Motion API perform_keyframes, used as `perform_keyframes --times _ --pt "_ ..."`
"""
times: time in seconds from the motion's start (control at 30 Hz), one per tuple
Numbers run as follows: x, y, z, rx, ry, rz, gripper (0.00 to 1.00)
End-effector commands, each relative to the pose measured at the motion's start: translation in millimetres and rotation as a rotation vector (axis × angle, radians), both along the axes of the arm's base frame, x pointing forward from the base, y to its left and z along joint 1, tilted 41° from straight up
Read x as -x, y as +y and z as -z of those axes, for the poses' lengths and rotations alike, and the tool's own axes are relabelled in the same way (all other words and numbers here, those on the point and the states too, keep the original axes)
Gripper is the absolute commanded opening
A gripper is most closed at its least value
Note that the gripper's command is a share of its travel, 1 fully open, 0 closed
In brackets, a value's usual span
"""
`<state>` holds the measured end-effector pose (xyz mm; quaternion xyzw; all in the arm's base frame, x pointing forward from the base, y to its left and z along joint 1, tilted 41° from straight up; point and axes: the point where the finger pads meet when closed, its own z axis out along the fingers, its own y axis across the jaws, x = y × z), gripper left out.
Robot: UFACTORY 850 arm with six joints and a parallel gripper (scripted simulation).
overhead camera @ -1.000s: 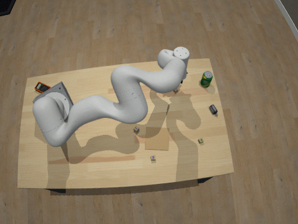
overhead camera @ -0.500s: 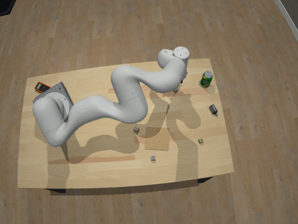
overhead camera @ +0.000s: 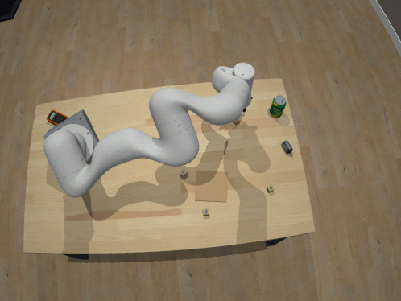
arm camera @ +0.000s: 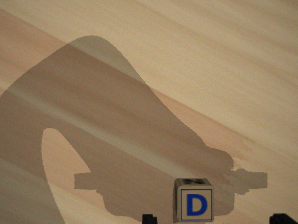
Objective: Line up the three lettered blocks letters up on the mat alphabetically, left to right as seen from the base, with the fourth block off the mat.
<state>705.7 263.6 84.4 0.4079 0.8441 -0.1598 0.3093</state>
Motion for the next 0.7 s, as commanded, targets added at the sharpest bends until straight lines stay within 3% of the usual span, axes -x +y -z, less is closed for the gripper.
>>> perform_keyframes --times 0.0,0.67 --pt "-1.1 0.0 0.4 -0.001 -0.002 -0.001 0.64" --pt "-10.4 -11.0 17.0 -0.001 -0.002 -0.001 0.64"
